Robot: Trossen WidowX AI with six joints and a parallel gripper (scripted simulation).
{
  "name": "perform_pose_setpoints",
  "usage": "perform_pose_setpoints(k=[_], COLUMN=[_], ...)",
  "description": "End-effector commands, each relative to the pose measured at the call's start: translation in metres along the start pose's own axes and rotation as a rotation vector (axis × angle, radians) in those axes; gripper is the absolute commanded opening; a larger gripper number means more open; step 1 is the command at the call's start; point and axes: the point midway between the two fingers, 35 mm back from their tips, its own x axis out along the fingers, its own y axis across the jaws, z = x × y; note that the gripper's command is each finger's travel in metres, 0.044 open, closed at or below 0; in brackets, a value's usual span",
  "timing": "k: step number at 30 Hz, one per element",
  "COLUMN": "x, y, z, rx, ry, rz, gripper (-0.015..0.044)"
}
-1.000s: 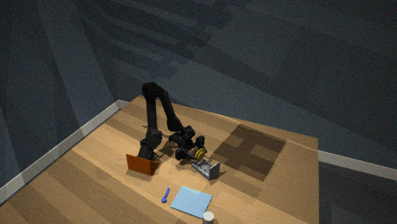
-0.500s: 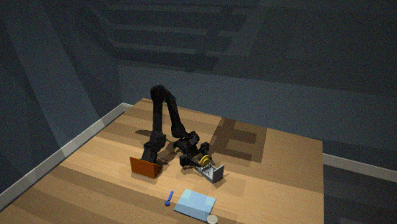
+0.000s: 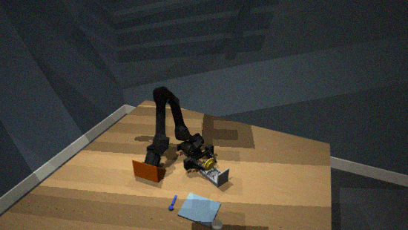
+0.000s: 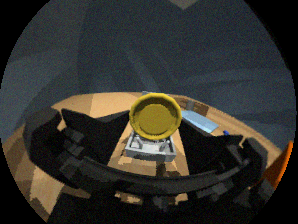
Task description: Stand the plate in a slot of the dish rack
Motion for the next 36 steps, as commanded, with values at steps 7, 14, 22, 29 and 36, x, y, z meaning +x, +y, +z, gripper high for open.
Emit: perform_pose_setpoints(k=[7, 14, 22, 29, 36], x=[0.0, 0.0, 0.001, 0.006, 0.005], y=[0.0, 0.0, 0.001, 0.008, 0.007], z=[0.0, 0.0, 0.006, 0.07, 0.114], rx=[0.0, 0.0, 0.0, -0.01, -0.032], ry=[0.0, 0.0, 0.002, 0.005, -0.018], rz=[0.0, 0.0, -0.006, -0.026, -0.006], gripper=[0.0289, 0.04, 0.04, 0.04, 0.04])
